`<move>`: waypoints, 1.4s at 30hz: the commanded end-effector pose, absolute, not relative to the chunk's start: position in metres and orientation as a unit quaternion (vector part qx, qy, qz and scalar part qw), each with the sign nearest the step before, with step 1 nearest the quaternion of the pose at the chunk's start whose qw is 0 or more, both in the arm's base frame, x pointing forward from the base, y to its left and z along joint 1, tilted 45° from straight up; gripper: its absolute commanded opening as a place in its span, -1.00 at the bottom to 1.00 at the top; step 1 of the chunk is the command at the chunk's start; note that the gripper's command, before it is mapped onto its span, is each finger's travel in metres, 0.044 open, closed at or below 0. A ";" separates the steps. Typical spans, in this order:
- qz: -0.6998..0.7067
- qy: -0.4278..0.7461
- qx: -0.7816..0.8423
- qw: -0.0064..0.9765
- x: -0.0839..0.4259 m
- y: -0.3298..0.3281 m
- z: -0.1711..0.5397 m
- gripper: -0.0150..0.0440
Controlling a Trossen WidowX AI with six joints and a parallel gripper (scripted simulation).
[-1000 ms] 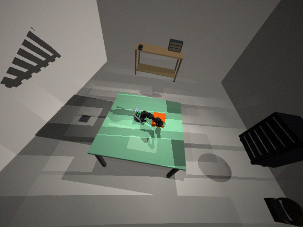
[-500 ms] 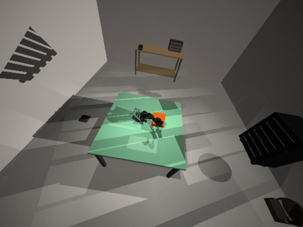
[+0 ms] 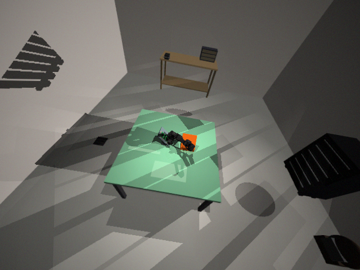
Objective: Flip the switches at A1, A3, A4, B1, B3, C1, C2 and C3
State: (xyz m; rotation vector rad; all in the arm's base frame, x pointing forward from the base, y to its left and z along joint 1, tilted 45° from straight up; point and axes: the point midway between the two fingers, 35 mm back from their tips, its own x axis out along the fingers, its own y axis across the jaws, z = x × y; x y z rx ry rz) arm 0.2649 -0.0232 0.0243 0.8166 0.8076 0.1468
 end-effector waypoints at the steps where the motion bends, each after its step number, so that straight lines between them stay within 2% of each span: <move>1: 0.072 0.381 0.382 0.839 0.248 -0.039 0.044 -0.49; 4: 0.074 0.381 0.385 0.837 0.231 -0.045 0.058 -0.49; 16: 0.074 0.381 0.385 0.838 0.227 -0.059 0.045 -0.49; 23: 0.069 0.370 0.386 0.842 0.250 -0.044 0.025 -0.49; 42: 0.070 0.368 0.386 0.843 0.264 -0.036 0.013 -0.49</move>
